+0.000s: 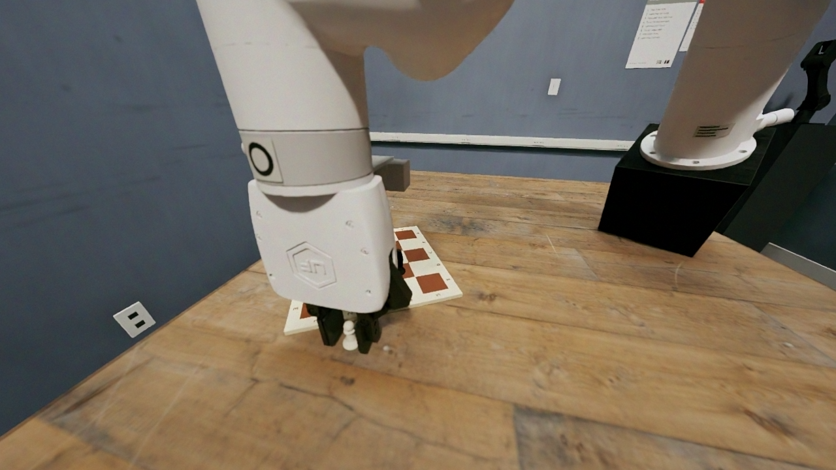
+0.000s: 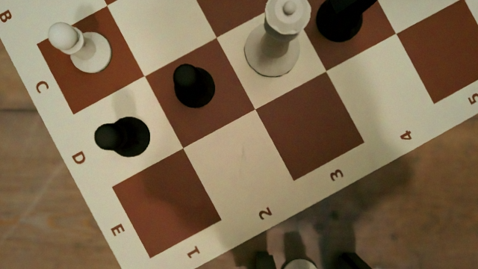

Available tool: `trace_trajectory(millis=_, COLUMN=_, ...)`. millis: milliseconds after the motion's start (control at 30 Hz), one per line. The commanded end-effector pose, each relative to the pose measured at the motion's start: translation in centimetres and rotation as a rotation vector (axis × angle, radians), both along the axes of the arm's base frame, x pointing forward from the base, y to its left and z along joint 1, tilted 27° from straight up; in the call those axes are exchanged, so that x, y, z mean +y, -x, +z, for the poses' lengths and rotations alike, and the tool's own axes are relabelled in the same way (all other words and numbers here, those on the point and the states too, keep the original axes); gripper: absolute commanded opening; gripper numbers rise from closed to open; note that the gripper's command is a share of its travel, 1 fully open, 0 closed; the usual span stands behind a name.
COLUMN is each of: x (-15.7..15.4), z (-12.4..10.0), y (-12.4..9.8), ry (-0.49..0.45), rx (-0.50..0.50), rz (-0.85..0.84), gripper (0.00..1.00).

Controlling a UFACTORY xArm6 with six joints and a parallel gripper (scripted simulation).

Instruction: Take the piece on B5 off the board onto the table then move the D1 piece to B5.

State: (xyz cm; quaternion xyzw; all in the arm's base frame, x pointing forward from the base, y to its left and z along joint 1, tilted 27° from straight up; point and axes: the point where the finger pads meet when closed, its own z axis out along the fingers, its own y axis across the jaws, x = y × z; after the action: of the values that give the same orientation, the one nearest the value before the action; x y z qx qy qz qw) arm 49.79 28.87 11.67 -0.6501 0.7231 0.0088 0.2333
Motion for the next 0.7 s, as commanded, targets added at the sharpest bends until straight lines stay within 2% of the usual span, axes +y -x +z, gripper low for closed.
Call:
trace_trajectory(millis=0, x=-0.1, z=0.6, y=0.0, ry=-0.002, rx=-0.004, rz=0.0, gripper=0.35)
trace_trajectory(millis=467, x=-2.2, z=6.6, y=2.2, ry=-0.002, rx=-0.004, rz=0.0, gripper=0.35)
trace_trajectory(millis=667, x=-2.6, z=7.7, y=2.6, ry=-0.002, rx=-0.004, rz=0.0, gripper=0.35)
